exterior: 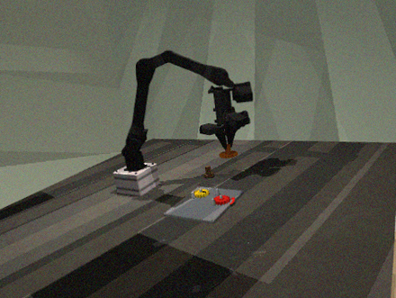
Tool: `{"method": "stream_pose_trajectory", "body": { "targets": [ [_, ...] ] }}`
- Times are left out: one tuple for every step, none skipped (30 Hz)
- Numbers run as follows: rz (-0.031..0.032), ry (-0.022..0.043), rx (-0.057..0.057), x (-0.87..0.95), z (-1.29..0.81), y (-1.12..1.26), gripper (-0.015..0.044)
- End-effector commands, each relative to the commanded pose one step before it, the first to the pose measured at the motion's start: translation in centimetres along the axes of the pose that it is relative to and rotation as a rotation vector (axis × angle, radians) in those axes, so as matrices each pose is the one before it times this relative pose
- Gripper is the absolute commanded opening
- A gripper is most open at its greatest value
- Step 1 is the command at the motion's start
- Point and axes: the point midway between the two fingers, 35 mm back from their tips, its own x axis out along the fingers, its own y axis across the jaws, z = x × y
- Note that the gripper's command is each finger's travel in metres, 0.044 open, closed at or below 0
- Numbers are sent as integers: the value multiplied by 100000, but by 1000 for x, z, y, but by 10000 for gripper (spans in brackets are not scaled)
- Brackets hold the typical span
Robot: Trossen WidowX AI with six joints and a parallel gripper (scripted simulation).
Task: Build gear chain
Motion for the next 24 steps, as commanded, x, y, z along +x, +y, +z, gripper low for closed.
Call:
{"method": "stream_pose_trajectory", "body": {
  "targets": [
    [612,-154,-487,-1147,88,94,0],
    [22,-31,-18,-281,5,-16,0],
    [22,-31,-18,-281,4,-18,0],
    [21,-31,-18,-282,2,-20,0],
    [9,-14,-8,-277,-1,-23,0],
    [5,-10,-6,-276,-3,-25,0],
    [5,-9,-6,-276,-5,-27,0],
    [1,-4,-3,-275,-7,-29,0],
    [-3,1,0,-273,-9,-31,0],
    [-15,16,9,-269,-12,-34,0],
    [-15,17,9,-269,-14,-36,0],
    [-15,17,9,-269,-15,-38,0],
    [-15,17,9,-269,-17,-40,0],
    [-15,17,9,-269,-19,-42,0],
    [-16,17,9,-269,-20,-44,0],
    [-16,17,9,-269,-22,-46,0],
    [-13,14,7,-221,-19,-39,0],
    [-8,9,4,-133,-12,-24,0],
    [-3,3,1,-44,-4,-8,0],
    [-2,-4,0,23,34,-25,0],
    [-8,-11,0,70,102,-76,0],
    [-13,-18,0,116,169,-128,0],
    [-16,-21,0,140,202,-156,0],
    [-16,-21,0,140,201,-158,0]
  ]
}}
